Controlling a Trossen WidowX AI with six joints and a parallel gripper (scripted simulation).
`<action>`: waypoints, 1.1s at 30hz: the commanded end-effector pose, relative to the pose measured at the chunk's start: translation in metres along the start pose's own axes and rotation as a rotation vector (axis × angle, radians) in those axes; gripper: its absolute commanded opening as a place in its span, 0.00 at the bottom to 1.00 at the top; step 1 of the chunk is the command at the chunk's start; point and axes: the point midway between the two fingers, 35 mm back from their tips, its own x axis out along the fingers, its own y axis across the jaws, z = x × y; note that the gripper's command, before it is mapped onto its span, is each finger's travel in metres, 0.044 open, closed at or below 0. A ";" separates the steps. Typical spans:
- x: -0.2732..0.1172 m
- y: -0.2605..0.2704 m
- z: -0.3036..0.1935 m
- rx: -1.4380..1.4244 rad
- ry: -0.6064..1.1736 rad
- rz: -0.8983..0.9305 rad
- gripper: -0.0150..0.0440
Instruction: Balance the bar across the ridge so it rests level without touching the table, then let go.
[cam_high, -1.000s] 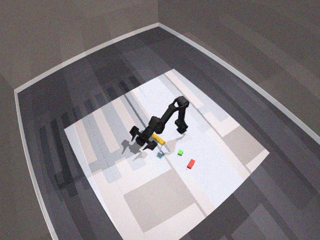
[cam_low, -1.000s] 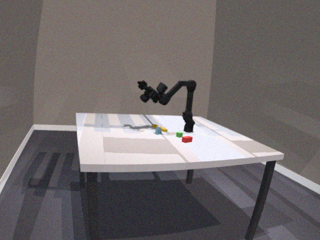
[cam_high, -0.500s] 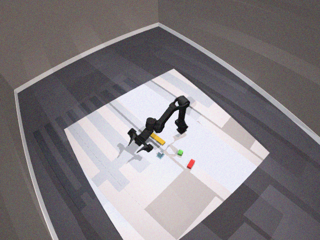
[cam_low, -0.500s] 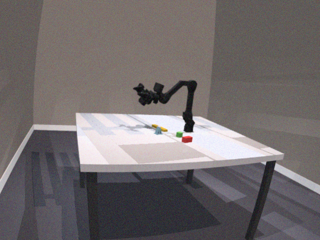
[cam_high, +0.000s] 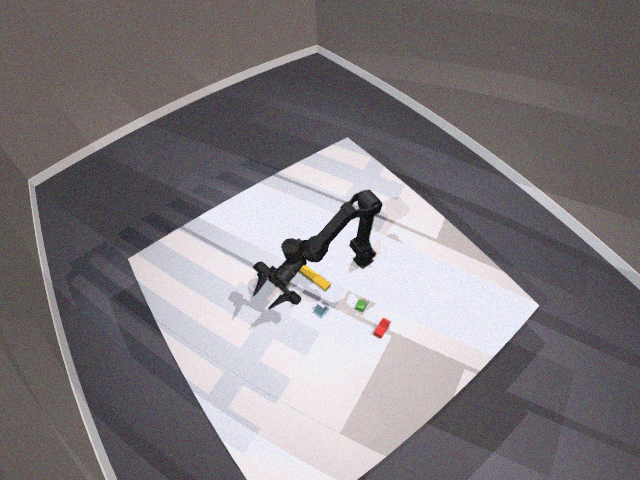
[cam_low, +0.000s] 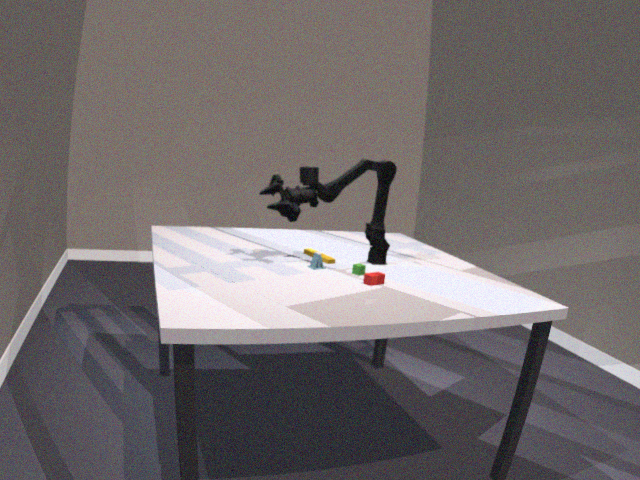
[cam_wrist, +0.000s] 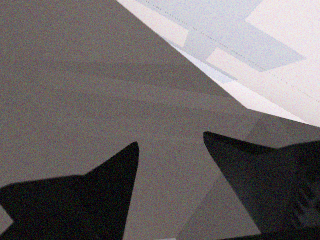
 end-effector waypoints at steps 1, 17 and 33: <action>-0.002 -0.001 0.012 -0.062 -0.084 -0.026 0.79; -0.032 -0.027 0.069 -0.273 -0.404 -0.254 0.79; -0.092 -0.057 0.106 -0.475 -0.635 -0.606 0.79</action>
